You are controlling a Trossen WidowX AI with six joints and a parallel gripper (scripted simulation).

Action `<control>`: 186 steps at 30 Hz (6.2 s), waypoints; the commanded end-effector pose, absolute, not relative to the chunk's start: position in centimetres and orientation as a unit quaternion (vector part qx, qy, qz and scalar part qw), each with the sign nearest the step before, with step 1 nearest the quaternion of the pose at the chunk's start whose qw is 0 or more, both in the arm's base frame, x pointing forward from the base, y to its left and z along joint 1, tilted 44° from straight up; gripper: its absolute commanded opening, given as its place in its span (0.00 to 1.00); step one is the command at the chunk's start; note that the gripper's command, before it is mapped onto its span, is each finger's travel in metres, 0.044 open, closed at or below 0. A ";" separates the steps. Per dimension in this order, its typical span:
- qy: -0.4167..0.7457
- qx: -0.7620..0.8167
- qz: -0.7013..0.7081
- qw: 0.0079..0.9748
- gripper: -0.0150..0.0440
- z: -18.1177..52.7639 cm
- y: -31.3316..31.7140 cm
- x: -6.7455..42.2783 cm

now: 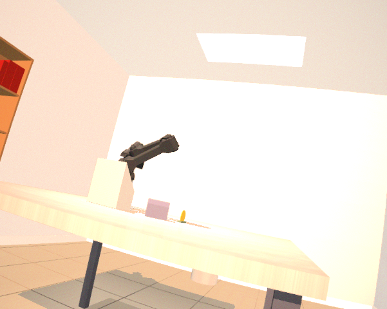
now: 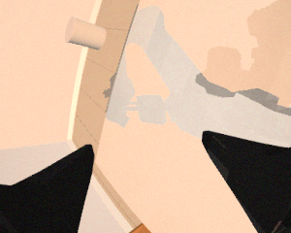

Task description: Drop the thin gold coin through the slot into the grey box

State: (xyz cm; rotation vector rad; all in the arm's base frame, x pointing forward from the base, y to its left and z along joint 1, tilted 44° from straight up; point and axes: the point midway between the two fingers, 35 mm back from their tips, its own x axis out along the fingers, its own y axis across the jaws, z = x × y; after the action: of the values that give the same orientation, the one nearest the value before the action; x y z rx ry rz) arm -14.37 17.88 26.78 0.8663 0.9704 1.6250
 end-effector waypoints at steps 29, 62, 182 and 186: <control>0.112 -0.238 0.579 0.772 0.53 21.3 33.0 3.5; 0.255 -0.328 0.681 0.603 0.53 9.0 10.4 32.4; 0.239 -0.309 0.682 0.619 0.25 7.6 10.2 32.9; 0.241 -0.306 0.681 0.620 0.25 7.9 10.0 32.9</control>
State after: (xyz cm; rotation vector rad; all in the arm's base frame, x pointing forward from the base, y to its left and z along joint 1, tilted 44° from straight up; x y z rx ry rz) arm 32.81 10.24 7.48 -0.7026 0.5576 1.5686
